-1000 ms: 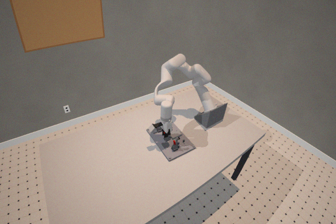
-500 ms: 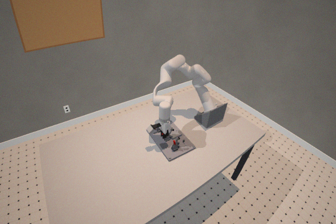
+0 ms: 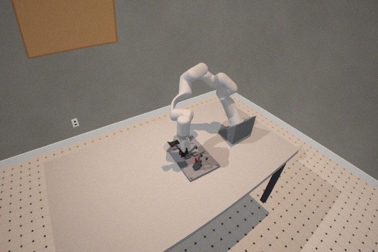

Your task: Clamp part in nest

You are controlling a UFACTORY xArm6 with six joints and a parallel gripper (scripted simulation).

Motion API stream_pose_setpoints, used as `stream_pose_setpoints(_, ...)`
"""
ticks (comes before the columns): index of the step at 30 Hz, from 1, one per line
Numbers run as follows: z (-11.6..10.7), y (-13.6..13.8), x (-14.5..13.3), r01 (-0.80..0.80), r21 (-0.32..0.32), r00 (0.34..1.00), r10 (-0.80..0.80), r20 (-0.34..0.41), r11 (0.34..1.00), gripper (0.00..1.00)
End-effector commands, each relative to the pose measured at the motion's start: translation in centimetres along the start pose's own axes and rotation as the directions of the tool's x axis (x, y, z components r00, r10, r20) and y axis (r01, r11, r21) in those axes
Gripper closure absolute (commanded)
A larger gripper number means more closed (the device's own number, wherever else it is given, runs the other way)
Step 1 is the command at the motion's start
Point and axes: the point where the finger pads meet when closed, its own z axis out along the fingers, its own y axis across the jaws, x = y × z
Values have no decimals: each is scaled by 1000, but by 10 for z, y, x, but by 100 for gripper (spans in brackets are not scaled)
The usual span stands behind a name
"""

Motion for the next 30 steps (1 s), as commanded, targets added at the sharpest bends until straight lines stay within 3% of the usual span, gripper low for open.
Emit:
stream_pose_setpoints(1, 1, 0, 4, -1, 1, 1000, 1, -3, 1000, 100)
stream_pose_setpoints(30, 19, 0, 15, -1, 1, 1000, 1, -3, 1000, 100)
